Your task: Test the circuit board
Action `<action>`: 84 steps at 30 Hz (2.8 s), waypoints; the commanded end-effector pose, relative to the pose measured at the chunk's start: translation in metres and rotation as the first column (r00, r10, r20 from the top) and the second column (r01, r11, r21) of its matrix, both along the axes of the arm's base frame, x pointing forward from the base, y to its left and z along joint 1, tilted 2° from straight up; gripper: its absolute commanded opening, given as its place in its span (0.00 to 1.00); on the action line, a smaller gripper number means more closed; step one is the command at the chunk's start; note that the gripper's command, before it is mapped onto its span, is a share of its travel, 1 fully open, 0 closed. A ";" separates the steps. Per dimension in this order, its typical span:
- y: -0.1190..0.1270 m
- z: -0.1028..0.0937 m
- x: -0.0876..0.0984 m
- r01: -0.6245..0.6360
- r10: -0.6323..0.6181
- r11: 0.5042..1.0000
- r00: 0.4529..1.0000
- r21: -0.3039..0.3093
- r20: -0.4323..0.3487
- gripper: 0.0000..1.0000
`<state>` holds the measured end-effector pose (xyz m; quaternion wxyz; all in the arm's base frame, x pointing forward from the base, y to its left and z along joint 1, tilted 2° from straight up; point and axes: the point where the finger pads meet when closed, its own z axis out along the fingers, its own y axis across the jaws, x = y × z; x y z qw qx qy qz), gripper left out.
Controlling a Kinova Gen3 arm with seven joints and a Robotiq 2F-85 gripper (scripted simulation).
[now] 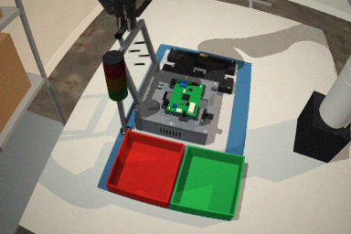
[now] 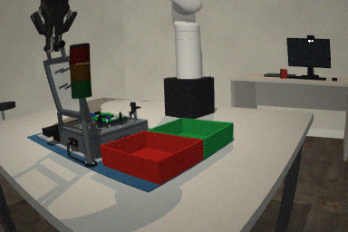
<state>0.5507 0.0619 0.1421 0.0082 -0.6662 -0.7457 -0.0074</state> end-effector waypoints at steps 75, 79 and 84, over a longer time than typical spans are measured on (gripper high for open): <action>-0.008 -0.006 -0.109 0.004 -0.004 1.000 1.000 0.005 -0.007 0.00; -0.009 -0.011 -0.122 0.004 -0.004 1.000 1.000 0.005 -0.006 0.00; -0.008 -0.019 -0.137 0.004 -0.004 1.000 1.000 0.016 0.000 0.00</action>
